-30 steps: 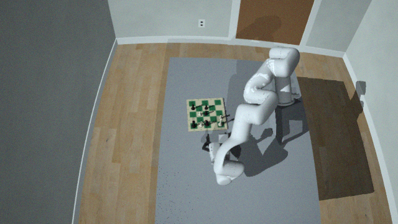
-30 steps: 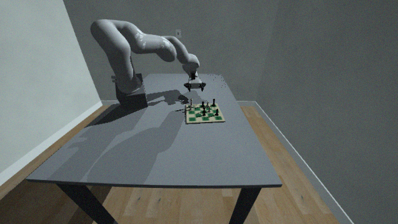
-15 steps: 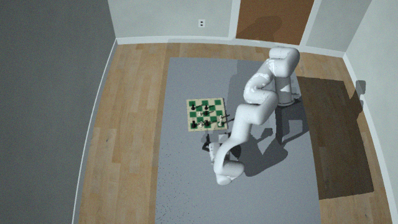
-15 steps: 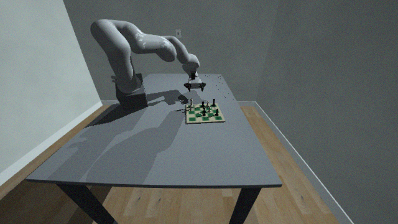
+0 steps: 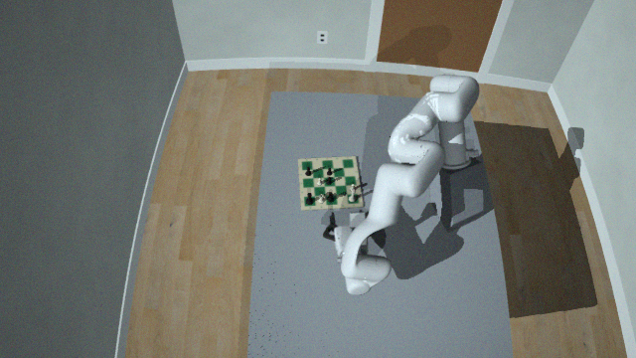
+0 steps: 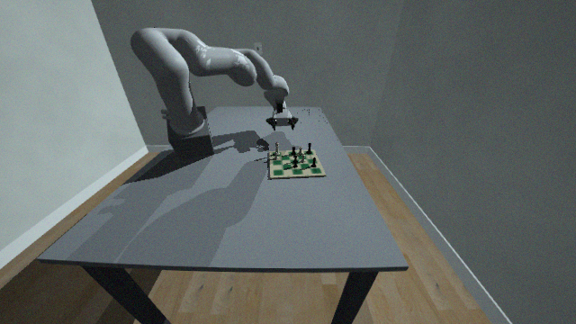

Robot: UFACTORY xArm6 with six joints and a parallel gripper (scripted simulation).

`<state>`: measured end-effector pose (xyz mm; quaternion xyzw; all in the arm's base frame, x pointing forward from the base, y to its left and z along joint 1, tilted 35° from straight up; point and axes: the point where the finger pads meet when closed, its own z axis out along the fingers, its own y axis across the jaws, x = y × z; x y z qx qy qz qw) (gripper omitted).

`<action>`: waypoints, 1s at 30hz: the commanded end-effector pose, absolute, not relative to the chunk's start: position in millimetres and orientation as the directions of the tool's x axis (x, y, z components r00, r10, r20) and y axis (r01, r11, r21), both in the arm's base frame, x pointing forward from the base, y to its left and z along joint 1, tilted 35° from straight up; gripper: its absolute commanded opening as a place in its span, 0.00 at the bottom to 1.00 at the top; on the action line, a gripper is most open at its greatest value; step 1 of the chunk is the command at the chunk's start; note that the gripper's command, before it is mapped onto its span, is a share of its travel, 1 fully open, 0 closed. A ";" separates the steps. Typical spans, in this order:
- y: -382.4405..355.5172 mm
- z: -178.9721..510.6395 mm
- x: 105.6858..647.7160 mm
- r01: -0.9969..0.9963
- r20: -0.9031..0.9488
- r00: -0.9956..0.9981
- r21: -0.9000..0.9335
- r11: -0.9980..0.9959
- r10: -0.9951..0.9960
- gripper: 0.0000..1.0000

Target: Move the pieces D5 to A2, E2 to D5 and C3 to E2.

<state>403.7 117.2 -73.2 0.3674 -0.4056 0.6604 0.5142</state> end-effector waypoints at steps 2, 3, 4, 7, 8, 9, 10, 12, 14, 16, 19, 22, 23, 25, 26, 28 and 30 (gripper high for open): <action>130.6 -54.7 400.2 -0.976 0.904 -0.205 -0.161 -0.145 0.375 1.00; 134.7 -48.9 398.7 -0.976 0.904 -0.205 -0.161 -0.145 0.375 1.00; 138.9 -42.7 397.2 -0.976 0.904 -0.205 -0.161 -0.145 0.375 1.00; 150.9 -25.3 392.9 -0.976 0.904 -0.205 -0.161 -0.145 0.375 1.00; 154.1 -20.6 391.7 -0.976 0.904 -0.205 -0.161 -0.145 0.375 1.00; 156.8 -16.7 390.8 -0.976 0.904 -0.205 -0.161 -0.145 0.375 1.00; 158.8 -13.8 390.0 -0.976 0.904 -0.205 -0.161 -0.145 0.375 1.00; 161.0 -10.6 389.3 -0.976 0.904 -0.205 -0.161 -0.145 0.375 1.00; 161.4 -10.1 389.1 -0.976 0.904 -0.205 -0.161 -0.145 0.375 1.00; 161.4 -10.1 389.1 -0.976 0.904 -0.205 -0.161 -0.145 0.375 1.00; 161.4 -10.1 389.1 -0.976 0.904 -0.205 -0.161 -0.145 0.375 1.00; 159.5 -11.7 391.4 -0.976 0.906 -0.206 -0.163 -0.144 0.369 1.00; 158.4 -11.5 393.7 -0.976 0.910 -0.206 -0.164 -0.143 0.359 1.00; 154.4 -10.9 402.0 -0.975 0.923 -0.208 -0.170 -0.142 0.322 1.00; 151.4 -10.4 408.0 -0.974 0.932 -0.210 -0.175 -0.141 0.294 1.00; 143.1 -8.9 422.9 -0.972 0.952 -0.216 -0.190 -0.135 0.216 1.00; 137.9 -7.9 431.4 -0.971 0.961 -0.222 -0.202 -0.130 0.166 1.00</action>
